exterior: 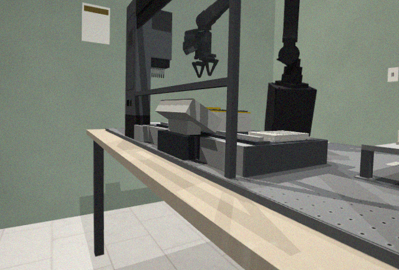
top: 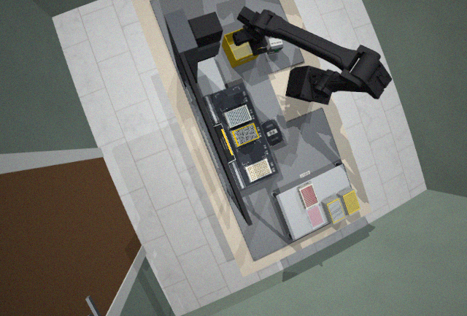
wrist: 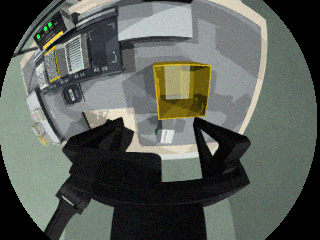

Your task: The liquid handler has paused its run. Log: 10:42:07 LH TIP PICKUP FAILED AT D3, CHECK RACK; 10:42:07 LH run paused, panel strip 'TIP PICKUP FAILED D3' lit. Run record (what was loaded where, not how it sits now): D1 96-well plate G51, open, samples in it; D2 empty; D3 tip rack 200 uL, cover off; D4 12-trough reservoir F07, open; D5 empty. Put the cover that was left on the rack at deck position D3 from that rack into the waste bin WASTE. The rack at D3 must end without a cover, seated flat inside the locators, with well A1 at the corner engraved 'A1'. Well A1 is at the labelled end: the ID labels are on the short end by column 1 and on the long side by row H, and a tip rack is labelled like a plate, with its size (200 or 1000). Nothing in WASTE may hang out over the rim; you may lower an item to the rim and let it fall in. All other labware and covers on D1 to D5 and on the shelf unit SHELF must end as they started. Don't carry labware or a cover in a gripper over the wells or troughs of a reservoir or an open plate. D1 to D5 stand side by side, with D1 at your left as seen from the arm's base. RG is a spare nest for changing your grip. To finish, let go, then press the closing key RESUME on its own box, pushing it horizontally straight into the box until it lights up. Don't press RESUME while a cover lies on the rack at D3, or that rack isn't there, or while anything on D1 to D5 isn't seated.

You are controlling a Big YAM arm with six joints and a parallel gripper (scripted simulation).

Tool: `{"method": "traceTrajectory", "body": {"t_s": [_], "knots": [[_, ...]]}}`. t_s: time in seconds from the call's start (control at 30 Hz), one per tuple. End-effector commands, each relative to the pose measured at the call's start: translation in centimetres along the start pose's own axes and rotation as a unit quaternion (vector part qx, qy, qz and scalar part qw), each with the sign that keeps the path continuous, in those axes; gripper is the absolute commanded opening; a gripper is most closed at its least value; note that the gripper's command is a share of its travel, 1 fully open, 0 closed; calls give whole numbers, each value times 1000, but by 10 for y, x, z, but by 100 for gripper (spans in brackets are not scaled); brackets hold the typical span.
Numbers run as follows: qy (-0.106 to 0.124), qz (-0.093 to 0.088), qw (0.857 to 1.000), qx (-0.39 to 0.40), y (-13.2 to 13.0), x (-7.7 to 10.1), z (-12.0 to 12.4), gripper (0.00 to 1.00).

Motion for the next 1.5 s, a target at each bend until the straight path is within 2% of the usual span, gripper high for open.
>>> {"method": "traceTrajectory", "body": {"t_s": [0.0, 0.27, 0.47, 0.5, 0.57, 0.83, 0.9, 1.17, 1.23, 1.4, 1.47], "knots": [[-9, 8, 1000, 17, -31, 13, -13, 100], [-9, 9, 1000, 17, -72, 15, -8, 100], [-9, 9, 1000, 17, -87, 15, -6, 100], [-7, 8, 1000, 23, -83, 14, -10, 100], [-1, 1, 1000, 29, -55, 10, 2, 100], [-9, 7, 1000, 20, -19, 10, 11, 100], [-9, 7, 1000, 20, -19, 10, 11, 100], [-9, 6, 1000, 20, 18, 9, 22, 100], [-9, 6, 1000, 20, 18, 9, 22, 100], [-9, 5, 1000, 20, 42, 8, 29, 100], [-9, 5, 1000, 20, 42, 8, 29, 100]]}}
Point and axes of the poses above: the point where the finger pads meet when closed, its own x axis back along the fingers, its own y axis across the jaws, z = x × y, the point moved 7 cm from there along x, back along the fingers, and after that the axes turned 14 degrees about -x, right-handed, at the moved point
